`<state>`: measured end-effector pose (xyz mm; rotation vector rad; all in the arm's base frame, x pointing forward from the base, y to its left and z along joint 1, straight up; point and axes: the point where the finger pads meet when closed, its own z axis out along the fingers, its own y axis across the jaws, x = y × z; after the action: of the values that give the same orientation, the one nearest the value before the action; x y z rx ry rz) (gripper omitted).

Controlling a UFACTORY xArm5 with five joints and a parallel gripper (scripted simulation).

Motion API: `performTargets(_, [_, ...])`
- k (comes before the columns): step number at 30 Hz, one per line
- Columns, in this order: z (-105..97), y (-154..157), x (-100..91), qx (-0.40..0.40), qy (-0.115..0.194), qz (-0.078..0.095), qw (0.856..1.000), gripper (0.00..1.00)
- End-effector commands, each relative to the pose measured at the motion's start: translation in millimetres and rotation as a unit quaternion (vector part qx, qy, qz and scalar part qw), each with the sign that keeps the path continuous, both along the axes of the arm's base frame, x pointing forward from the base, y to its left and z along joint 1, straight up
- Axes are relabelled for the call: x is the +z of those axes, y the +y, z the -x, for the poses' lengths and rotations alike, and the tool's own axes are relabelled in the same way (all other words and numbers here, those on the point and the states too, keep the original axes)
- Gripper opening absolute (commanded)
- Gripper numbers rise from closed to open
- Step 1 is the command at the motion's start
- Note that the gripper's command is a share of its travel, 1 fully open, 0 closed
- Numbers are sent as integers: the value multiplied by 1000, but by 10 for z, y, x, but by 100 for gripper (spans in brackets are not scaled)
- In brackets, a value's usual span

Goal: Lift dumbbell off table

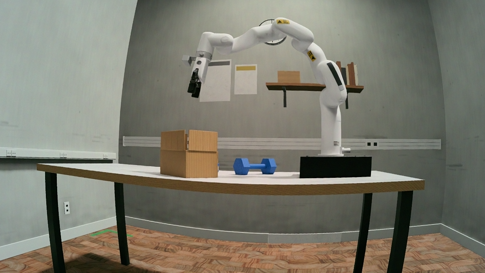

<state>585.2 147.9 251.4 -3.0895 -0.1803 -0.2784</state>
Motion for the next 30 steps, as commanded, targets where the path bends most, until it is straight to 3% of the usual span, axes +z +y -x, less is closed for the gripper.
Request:
performTargets(1, [-7,2,21,0,-2,-1,1000,100])
performTargets(19, [-6,-10,15,1,-2,0,1000,100])
performTargets(30, [151,-731,-393,59,11,22,998,100])
